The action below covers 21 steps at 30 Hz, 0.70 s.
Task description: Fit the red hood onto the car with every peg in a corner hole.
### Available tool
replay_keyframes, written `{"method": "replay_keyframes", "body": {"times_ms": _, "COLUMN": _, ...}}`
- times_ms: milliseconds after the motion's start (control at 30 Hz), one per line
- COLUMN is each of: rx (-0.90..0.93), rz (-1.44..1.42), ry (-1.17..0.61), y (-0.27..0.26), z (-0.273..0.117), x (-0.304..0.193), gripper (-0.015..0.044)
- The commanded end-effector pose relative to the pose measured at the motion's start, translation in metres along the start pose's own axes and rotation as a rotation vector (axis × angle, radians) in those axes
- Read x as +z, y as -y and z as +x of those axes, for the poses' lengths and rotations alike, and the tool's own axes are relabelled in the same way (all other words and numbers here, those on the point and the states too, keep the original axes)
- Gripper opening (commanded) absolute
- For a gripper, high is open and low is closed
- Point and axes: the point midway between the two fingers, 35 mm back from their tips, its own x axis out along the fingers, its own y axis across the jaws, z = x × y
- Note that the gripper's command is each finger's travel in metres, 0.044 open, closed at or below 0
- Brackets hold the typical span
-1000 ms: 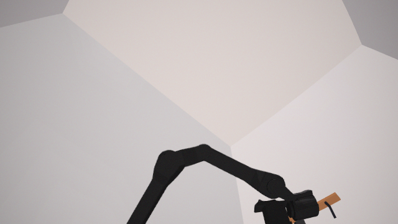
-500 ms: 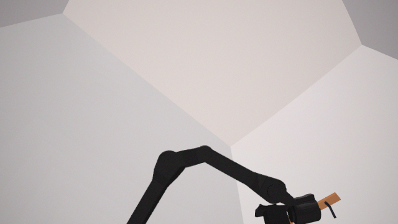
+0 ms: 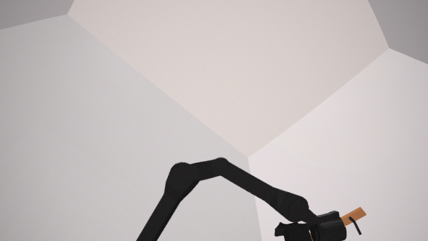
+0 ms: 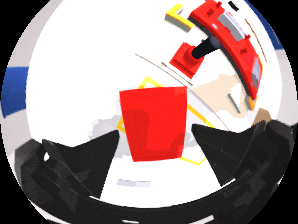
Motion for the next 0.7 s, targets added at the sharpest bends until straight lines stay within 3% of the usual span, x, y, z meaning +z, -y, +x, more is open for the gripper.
{"method": "replay_keyframes", "body": {"times_ms": 0, "rx": -0.001, "rz": -0.003, "ry": 0.006, "y": 0.0, "z": 0.003, "x": 0.0003, "gripper": 0.044}}
{"method": "replay_keyframes", "body": {"times_ms": 667, "rx": -0.001, "rz": -0.003, "ry": 0.006, "y": 0.0002, "z": 0.0129, "x": 0.0004, "gripper": 0.044}}
